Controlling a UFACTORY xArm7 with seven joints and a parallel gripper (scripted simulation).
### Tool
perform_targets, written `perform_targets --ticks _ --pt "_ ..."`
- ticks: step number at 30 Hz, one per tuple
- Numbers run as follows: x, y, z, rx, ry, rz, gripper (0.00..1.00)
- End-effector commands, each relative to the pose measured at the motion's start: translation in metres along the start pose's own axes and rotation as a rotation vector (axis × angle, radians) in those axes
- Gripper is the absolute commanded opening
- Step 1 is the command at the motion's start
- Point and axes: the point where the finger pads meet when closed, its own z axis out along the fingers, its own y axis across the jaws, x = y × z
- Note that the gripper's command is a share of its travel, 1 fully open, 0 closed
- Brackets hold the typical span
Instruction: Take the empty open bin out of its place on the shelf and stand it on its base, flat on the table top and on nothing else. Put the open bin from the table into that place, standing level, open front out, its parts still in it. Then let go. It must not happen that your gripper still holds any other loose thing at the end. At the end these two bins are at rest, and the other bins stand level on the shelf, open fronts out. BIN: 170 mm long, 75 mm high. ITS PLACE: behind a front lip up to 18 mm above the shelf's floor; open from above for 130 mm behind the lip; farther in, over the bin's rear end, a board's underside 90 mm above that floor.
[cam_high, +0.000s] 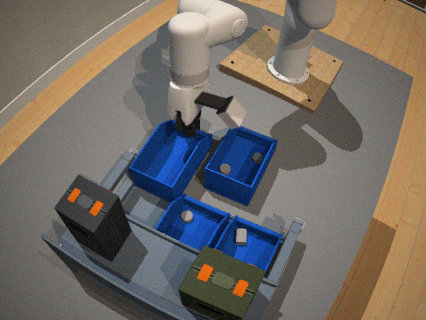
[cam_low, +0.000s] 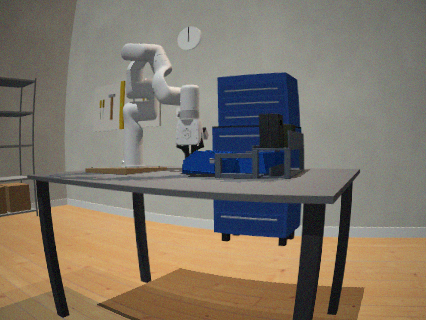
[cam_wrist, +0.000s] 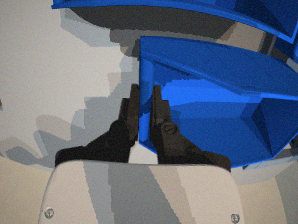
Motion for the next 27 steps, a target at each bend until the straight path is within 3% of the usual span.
perform_targets --ticks 1,27 --pt "-0.0006 -0.0020 -0.0012 -0.003 -0.001 0.000 0.00" --pt "-0.0006 -0.0061 -0.0011 -0.003 -0.001 0.000 0.00"
